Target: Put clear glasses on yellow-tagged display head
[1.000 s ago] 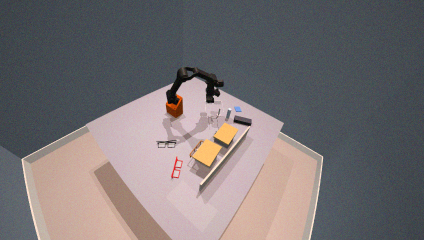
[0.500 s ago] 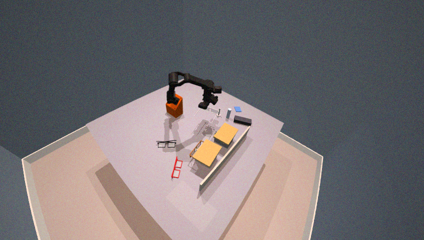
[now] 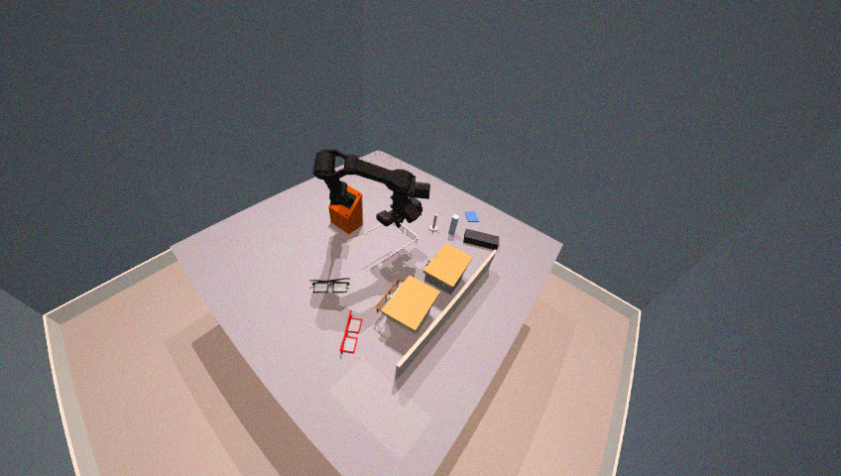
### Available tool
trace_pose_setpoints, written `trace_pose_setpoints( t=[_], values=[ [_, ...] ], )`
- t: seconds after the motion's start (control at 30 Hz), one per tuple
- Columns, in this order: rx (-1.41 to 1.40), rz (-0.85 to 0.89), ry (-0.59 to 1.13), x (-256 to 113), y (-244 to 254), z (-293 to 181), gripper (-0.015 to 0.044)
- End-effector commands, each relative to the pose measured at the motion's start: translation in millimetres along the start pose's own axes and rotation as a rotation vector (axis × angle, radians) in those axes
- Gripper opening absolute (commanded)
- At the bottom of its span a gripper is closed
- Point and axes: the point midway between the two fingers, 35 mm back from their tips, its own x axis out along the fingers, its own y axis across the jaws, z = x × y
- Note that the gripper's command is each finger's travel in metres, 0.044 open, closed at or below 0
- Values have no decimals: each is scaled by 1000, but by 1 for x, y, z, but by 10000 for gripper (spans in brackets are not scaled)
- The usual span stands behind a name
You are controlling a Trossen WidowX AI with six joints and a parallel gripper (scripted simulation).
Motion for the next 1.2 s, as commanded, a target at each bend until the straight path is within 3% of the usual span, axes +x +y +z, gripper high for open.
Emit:
trace_pose_setpoints(
  t=[0.0, 1.17],
  values=[
    [18, -10, -1, 2, -5, -1, 0],
    [17, -5, -1, 36, -2, 2, 0]
  ],
)
